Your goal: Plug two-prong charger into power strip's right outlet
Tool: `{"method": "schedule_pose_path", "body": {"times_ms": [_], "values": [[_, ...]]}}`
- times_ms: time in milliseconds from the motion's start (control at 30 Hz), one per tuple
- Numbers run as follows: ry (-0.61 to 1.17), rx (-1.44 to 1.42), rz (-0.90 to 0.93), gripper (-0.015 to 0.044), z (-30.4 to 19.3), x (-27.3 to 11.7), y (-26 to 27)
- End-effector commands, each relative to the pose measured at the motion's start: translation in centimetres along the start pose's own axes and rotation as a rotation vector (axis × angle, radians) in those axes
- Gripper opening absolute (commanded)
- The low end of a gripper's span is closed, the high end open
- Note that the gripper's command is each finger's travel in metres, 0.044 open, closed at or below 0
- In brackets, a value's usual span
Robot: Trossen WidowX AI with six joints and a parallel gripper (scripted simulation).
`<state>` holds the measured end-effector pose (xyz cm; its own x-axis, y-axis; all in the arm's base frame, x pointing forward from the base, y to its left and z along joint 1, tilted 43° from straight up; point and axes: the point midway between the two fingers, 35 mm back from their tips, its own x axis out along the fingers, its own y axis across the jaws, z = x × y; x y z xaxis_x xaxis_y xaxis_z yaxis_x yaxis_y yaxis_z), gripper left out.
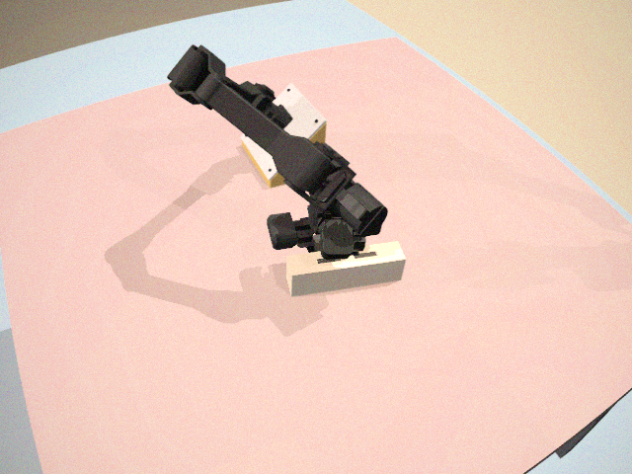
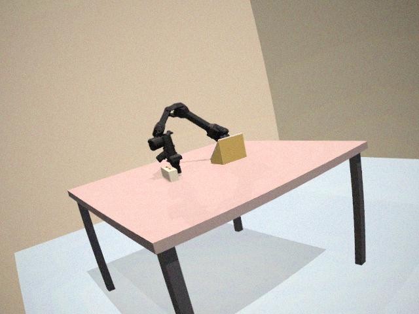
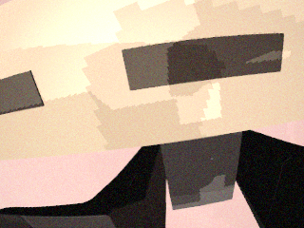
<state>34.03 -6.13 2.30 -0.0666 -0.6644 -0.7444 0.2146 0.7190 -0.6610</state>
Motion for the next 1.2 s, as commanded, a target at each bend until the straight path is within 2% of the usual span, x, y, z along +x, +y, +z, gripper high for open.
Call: {"method": "schedule_pose_path", "body": {"times_ms": [0,67,633,1167], "values": [[-0.002,0.002,0.0,0.0,0.06,-0.03,0.0],[-0.002,0.002,0.0,0.0,0.06,-0.03,0.0],[-0.002,0.002,0.0,0.044,0.05,-0.03,0.0],[-0.01,0.009,0.0,0.044,-0.38,0.02,0.02]]}}
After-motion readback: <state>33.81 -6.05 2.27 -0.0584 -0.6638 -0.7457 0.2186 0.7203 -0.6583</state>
